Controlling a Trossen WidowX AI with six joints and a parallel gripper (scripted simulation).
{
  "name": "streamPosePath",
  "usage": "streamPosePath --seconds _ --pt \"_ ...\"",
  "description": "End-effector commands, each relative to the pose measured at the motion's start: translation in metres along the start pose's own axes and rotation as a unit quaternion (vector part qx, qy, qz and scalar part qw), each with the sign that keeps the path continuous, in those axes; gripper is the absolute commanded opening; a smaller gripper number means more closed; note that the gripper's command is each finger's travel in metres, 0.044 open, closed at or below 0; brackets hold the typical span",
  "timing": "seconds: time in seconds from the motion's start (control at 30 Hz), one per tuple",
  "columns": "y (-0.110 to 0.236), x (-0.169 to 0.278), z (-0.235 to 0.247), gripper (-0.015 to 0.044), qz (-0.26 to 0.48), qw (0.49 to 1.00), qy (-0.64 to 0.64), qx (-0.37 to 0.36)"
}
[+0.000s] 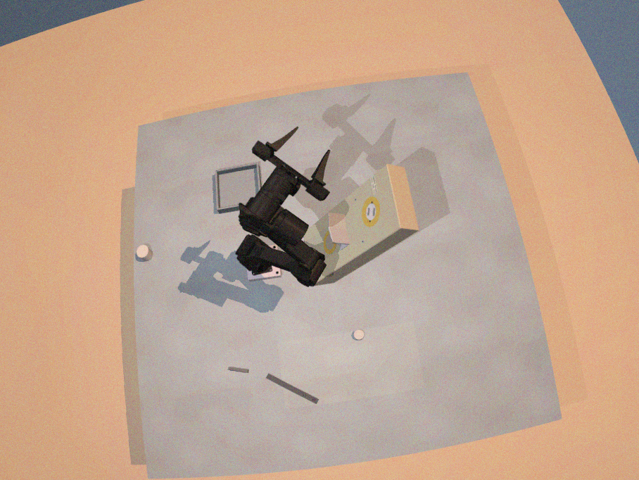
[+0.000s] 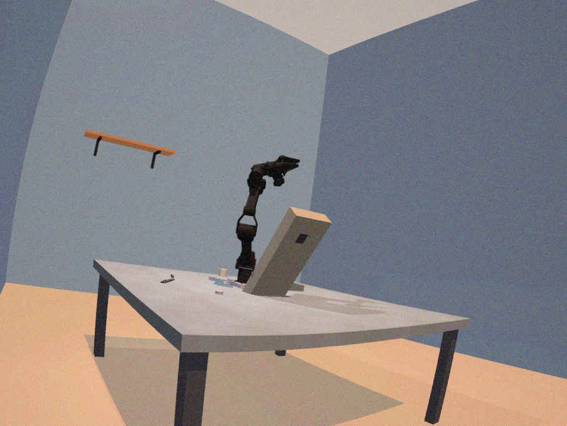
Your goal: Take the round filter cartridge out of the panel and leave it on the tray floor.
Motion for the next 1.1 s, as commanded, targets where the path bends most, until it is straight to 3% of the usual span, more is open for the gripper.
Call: streamPosePath --seconds 0.0,0.17,0.37,0.63,0.87,1.07 --pt "0.001 0.001 -0.001 0.0374 0.003 1.000 0.009 -0.003" --pt "0.021 0.016 -0.025 0.0243 0.072 0.961 0.256 -0.080" --pt "0.030 0.018 -0.067 0.0089 0.088 0.824 0.532 -0.176" --pt "0.023 0.009 -0.095 0.0089 0.065 0.608 0.757 -0.229" --pt "-0.008 -0.018 -0.117 0.0089 -0.014 0.256 0.939 -0.230" --pt "-0.040 -0.051 -0.107 0.0089 -0.104 -0.060 0.982 -0.146"
Point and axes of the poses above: the point midway between the two fingers, 35 mm back from their tips, its own y axis back along the fingers, its own z axis across the jaws, x = y × z, the point moved 9 cm from there along y, back along the fingers, and after that the axes turned 11 degrees about y, right-handed, at the moved point
